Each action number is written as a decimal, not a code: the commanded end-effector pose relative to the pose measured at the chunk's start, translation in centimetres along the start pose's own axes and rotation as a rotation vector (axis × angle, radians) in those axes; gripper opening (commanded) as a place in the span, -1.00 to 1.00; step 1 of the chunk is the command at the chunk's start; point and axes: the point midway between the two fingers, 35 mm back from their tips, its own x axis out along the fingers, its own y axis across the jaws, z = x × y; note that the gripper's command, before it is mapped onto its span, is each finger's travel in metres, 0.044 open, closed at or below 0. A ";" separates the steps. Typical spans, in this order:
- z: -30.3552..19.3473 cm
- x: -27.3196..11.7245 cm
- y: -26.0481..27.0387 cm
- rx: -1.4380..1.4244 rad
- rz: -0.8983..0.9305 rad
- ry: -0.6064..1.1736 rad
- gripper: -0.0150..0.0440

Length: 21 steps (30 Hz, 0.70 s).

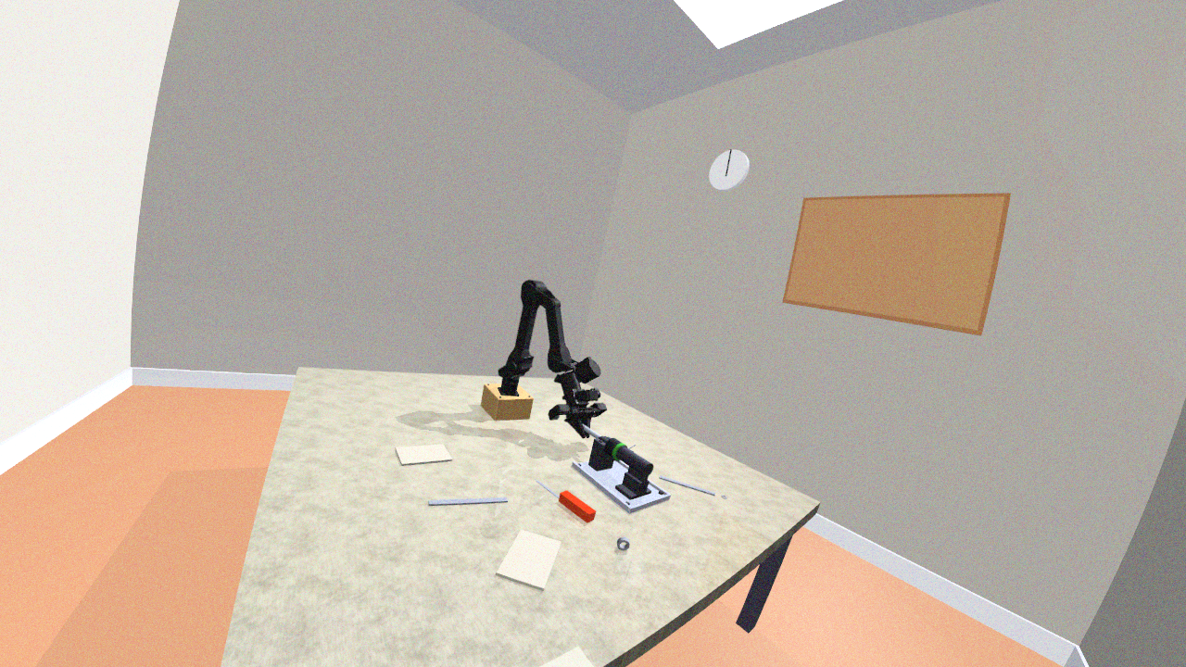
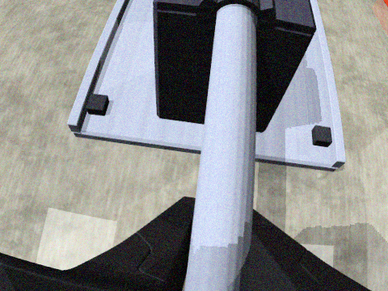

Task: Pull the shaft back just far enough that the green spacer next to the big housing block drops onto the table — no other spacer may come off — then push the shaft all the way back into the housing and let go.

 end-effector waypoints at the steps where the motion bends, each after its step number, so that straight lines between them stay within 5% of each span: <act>1: -0.1 -0.1 -0.1 0.004 -0.003 0.001 -0.49; 21: -0.3 -0.2 -0.1 0.004 -0.003 0.001 -0.49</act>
